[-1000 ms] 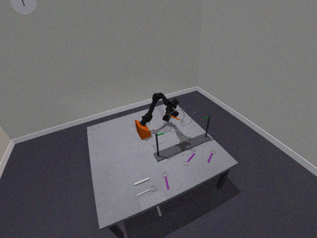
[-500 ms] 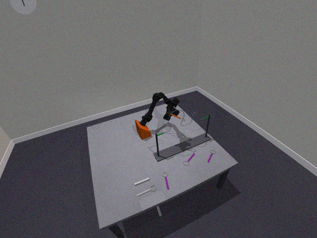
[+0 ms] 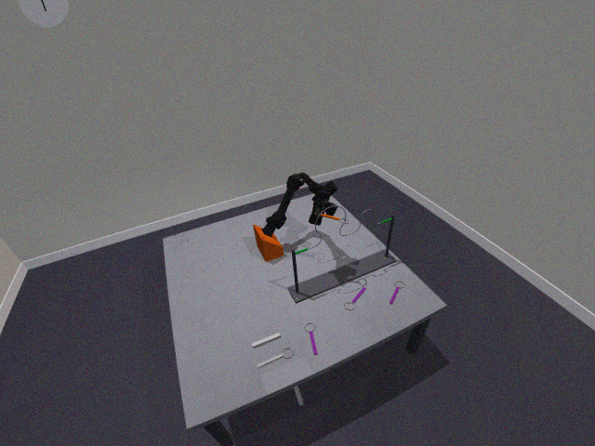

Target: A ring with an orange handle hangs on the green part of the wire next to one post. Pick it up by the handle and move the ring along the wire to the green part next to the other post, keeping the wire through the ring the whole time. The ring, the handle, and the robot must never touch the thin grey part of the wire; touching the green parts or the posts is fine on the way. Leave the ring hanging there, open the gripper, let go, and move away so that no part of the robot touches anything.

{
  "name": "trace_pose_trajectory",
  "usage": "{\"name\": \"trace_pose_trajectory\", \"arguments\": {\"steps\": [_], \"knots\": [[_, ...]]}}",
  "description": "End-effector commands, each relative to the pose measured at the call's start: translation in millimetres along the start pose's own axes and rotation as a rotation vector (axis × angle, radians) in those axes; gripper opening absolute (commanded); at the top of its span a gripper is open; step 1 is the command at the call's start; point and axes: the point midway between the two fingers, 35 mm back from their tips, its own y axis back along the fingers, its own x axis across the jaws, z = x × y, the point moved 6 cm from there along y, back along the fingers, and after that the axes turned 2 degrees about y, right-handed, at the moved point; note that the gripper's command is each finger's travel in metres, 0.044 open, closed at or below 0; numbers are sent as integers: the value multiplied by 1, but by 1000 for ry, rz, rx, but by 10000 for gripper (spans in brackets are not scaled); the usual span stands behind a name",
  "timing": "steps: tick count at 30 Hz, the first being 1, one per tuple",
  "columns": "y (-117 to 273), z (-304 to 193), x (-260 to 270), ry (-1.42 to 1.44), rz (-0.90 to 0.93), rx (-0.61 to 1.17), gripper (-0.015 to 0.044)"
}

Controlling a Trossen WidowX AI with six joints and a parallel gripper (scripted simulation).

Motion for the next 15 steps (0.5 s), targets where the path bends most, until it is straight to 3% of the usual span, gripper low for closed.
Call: {"name": "trace_pose_trajectory", "arguments": {"steps": [1, 15], "knots": [[-2, 1, 0, -42, 25, -5, -150], [-3, -1, 0, -193, 109, -26, -150]]}}
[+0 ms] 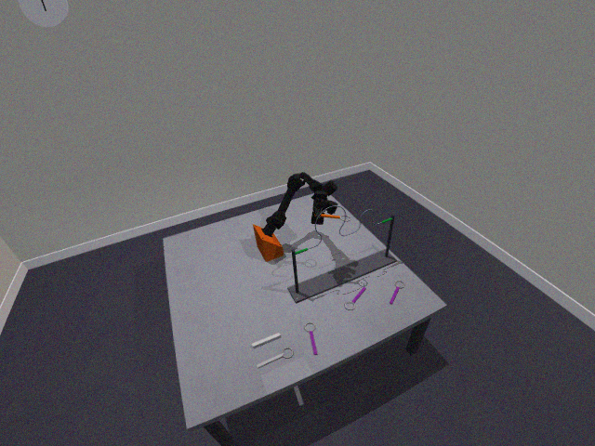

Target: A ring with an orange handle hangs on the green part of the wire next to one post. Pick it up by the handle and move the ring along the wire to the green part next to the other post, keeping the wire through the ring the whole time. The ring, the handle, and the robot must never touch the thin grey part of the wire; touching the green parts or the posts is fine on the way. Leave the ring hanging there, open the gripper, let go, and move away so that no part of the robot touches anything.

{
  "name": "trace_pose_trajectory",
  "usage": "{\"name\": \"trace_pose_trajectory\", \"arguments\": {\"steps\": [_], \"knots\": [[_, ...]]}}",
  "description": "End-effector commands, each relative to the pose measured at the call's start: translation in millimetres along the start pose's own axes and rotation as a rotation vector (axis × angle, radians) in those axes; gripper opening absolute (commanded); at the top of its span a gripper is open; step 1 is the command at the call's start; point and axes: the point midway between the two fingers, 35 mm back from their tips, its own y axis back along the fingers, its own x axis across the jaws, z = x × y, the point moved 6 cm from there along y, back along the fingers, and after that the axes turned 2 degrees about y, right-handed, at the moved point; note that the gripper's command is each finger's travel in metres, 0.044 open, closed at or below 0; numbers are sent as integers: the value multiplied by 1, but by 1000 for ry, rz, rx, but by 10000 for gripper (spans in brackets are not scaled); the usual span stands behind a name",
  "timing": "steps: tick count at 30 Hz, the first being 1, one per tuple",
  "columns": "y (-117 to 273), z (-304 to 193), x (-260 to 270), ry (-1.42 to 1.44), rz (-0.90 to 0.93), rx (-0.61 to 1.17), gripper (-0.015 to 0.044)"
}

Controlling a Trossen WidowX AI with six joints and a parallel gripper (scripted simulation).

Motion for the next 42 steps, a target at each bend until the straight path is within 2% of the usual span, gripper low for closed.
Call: {"name": "trace_pose_trajectory", "arguments": {"steps": [1, 42], "knots": [[-2, 0, 0, -43, 26, -5, -150], [-5, -3, 2, -487, 272, -67, -150]]}}
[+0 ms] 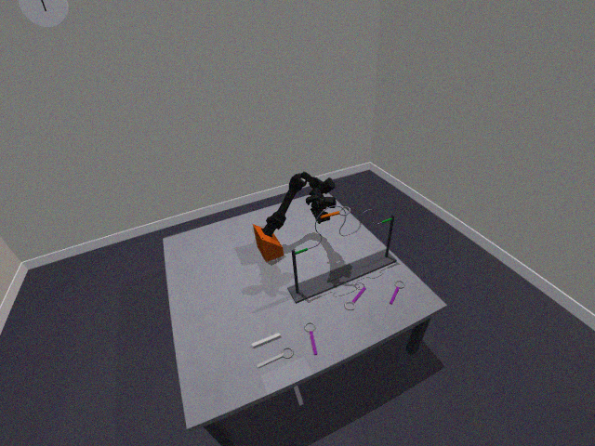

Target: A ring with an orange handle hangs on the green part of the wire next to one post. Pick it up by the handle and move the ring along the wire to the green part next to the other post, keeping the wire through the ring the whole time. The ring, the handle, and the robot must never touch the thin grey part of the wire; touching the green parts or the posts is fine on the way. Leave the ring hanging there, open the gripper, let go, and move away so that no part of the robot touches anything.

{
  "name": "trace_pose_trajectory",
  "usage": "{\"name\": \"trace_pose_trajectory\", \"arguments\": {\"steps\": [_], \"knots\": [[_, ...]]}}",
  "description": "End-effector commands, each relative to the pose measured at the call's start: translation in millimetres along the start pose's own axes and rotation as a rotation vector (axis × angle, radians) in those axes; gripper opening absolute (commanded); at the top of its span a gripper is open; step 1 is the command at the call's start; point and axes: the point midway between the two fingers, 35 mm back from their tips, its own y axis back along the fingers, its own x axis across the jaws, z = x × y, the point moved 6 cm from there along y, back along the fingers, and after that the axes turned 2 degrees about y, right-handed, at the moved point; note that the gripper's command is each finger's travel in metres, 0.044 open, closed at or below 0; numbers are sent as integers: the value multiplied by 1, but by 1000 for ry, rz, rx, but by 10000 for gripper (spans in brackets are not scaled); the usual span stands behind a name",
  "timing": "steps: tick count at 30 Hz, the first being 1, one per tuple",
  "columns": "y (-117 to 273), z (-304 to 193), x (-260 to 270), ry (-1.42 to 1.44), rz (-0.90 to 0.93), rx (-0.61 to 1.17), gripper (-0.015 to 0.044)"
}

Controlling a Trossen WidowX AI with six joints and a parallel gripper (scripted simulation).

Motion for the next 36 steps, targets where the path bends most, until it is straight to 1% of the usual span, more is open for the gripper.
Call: {"name": "trace_pose_trajectory", "arguments": {"steps": [1, 36], "knots": [[-2, 0, 0, -44, 26, -3, -150], [-4, -3, 2, -423, 235, -58, -150]]}}
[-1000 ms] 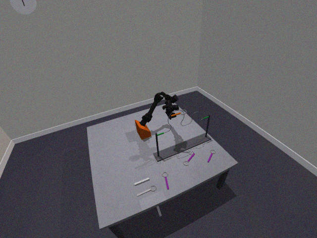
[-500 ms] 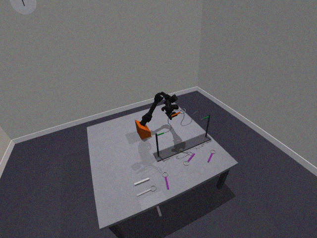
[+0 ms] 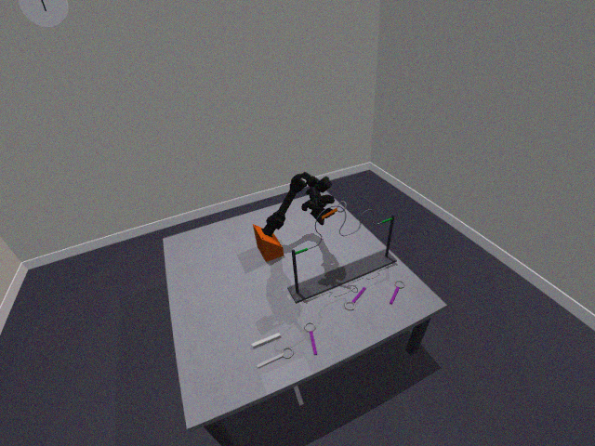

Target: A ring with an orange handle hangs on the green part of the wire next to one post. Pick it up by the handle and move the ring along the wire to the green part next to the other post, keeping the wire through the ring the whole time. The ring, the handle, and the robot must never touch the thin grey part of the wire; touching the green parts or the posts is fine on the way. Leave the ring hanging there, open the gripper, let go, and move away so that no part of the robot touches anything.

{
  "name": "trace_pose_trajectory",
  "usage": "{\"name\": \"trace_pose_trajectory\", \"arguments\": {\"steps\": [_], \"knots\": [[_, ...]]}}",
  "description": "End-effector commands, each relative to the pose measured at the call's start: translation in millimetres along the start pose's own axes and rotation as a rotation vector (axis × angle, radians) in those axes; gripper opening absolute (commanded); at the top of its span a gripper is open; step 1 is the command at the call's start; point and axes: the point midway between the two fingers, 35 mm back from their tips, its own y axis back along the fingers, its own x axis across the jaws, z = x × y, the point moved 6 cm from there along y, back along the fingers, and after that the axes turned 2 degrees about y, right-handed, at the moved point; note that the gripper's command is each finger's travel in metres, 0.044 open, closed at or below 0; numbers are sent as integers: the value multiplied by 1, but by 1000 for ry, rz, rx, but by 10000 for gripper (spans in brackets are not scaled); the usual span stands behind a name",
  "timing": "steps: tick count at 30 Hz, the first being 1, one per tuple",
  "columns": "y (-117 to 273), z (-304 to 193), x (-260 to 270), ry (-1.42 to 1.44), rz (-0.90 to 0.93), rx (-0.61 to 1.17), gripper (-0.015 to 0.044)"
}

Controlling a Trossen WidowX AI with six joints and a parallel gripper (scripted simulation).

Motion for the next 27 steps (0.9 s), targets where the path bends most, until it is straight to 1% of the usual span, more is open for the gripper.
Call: {"name": "trace_pose_trajectory", "arguments": {"steps": [1, 27], "knots": [[-2, -2, 0, -46, 25, 0, -150], [-4, -5, 1, -328, 179, -42, -150]]}}
